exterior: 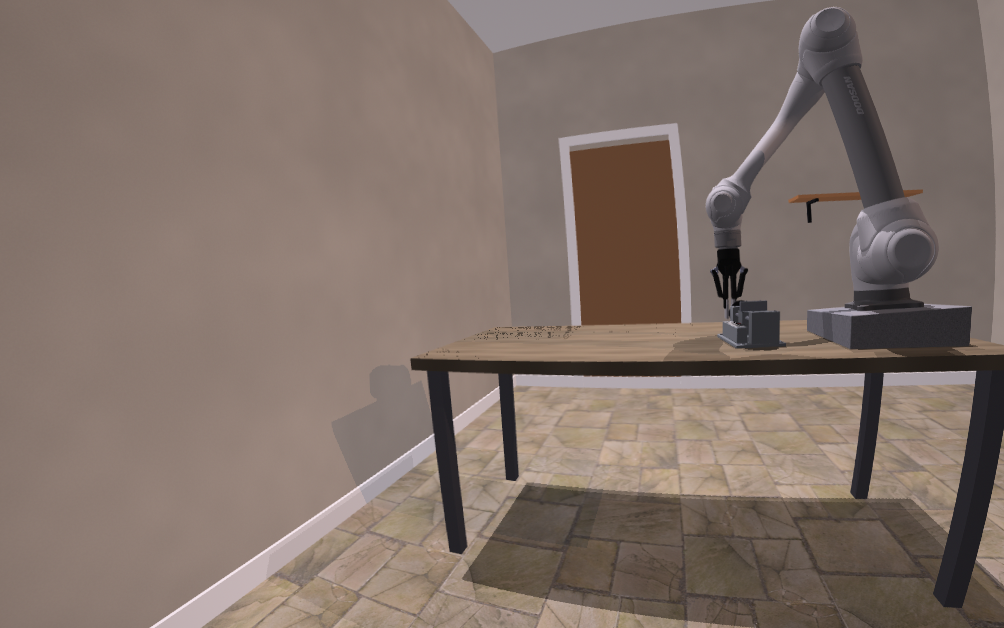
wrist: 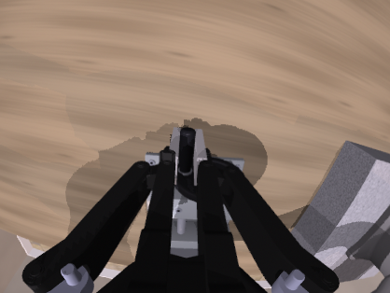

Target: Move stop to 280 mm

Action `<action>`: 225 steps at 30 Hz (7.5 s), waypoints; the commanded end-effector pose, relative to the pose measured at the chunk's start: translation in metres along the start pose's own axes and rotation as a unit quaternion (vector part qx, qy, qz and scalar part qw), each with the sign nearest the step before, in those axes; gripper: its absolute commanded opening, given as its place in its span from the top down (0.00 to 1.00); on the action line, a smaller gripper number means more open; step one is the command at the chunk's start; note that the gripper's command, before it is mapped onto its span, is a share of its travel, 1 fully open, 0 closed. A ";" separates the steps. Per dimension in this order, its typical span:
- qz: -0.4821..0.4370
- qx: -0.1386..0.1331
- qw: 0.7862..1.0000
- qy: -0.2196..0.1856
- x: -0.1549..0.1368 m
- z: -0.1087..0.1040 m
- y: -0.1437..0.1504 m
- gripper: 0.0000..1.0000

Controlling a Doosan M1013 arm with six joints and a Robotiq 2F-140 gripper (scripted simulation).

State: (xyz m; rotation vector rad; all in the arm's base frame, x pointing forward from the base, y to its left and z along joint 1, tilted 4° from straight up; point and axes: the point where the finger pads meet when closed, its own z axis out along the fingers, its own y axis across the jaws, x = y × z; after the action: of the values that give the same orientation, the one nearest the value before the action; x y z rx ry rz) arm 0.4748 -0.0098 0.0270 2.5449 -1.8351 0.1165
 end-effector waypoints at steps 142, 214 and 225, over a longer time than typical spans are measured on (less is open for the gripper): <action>0.000 -0.001 1.000 0.000 0.000 -0.014 0.001 0.96; 0.000 -0.001 1.000 0.000 0.000 -0.018 0.003 0.96; 0.000 -0.001 1.000 0.000 0.000 -0.019 0.004 0.96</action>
State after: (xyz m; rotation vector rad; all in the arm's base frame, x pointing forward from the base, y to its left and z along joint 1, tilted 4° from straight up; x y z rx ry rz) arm 0.4706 -0.0100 0.0450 2.5451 -1.8338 0.1161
